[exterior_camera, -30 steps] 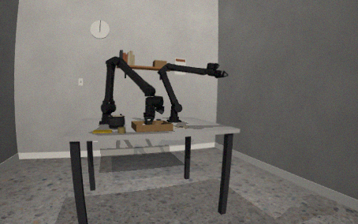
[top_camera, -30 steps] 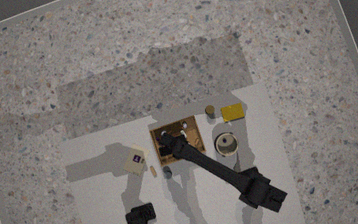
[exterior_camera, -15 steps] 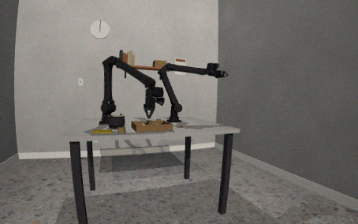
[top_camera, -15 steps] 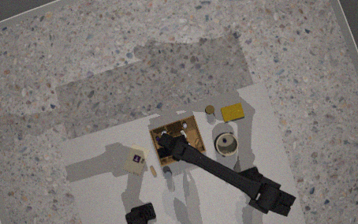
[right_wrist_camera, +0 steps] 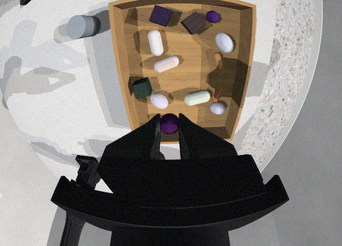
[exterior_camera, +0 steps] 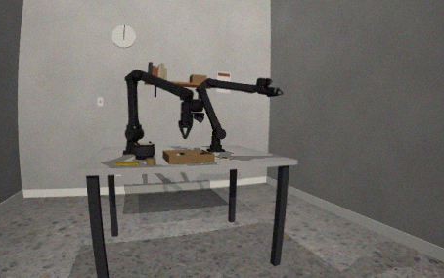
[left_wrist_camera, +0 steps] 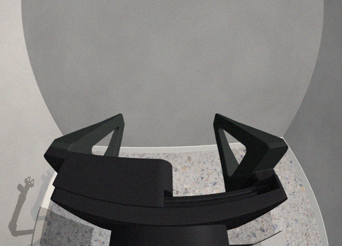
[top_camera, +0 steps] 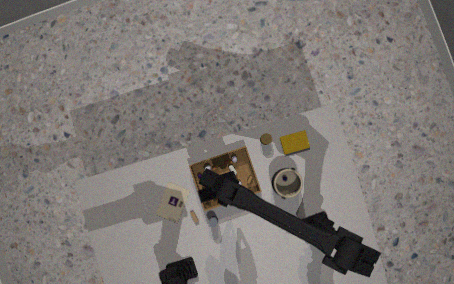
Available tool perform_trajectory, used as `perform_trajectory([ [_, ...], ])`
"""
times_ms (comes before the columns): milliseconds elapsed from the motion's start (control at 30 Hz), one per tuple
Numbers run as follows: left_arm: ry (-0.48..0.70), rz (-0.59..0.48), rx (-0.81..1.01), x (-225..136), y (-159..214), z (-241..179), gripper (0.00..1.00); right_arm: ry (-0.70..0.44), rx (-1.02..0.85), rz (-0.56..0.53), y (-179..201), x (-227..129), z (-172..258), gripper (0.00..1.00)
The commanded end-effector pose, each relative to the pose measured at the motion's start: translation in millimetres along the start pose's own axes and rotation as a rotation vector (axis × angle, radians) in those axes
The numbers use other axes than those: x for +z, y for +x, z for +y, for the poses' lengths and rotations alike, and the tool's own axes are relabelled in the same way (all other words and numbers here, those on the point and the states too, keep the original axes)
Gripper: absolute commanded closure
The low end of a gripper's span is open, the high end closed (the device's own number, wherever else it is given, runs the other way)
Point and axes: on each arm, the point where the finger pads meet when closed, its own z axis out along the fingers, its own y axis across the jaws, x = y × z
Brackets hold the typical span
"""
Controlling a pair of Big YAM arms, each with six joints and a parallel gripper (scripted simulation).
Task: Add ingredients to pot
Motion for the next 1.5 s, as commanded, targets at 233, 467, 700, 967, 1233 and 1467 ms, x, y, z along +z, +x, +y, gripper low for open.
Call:
perform_trajectory([
  [233, -0.017, -0.056, -0.017, -9, -25, 9, 0.0, 0.058, 0.006, -0.058, -11, -32, -17, 1.0],
  [467, -0.017, -0.056, -0.017, -9, -25, 9, 0.0, 0.032, 0.001, -0.03, 12, -15, -3, 1.0],
  [700, -0.017, -0.056, -0.017, -9, -25, 9, 0.0, 0.03, 0.001, -0.026, 44, -13, 9, 1.0],
  [967, -0.017, -0.056, -0.017, -9, -25, 9, 0.0, 0.018, 0.001, -0.016, 103, -10, 33, 1.0],
  [1233, -0.017, -0.056, -0.017, -9, -25, 9, 0.0, 0.016, 0.001, -0.013, 172, -8, 59, 1.0],
  [1467, -0.017, -0.056, -0.017, -9, -25, 9, 0.0, 0.015, 0.001, -0.013, 201, -7, 69, 1.0],
])
